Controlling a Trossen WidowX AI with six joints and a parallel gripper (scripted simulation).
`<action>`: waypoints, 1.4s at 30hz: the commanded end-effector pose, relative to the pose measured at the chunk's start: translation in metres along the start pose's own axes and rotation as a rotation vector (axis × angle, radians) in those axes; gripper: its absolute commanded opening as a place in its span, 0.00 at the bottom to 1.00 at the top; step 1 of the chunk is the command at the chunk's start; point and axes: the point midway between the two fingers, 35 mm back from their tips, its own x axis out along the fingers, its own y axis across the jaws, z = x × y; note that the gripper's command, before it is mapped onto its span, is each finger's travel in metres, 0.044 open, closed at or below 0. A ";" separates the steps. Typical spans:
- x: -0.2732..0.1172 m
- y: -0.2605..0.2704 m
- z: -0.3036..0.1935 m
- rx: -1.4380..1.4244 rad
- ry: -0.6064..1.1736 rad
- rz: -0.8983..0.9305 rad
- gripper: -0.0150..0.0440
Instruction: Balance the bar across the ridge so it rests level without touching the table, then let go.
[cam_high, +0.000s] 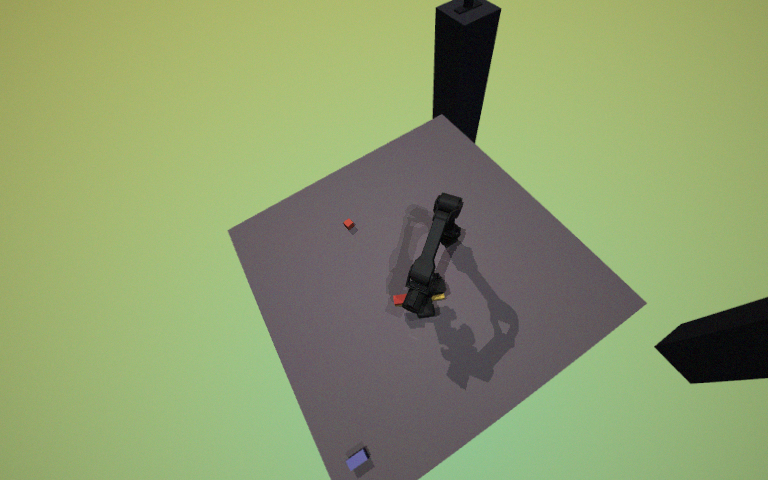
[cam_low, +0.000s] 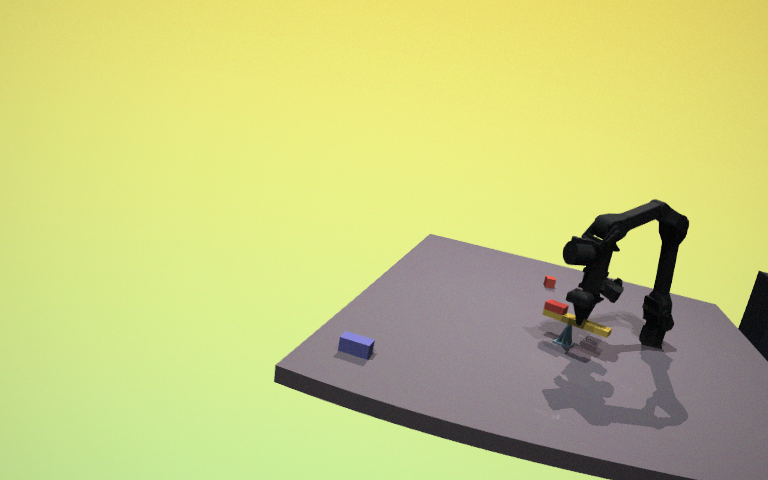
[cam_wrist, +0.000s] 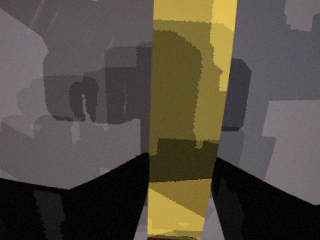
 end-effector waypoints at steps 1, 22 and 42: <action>0.001 0.000 0.000 -0.004 0.002 0.001 0.25; 0.002 0.000 -0.001 -0.004 0.002 0.001 0.25; 0.004 0.000 -0.001 -0.004 0.002 0.001 0.25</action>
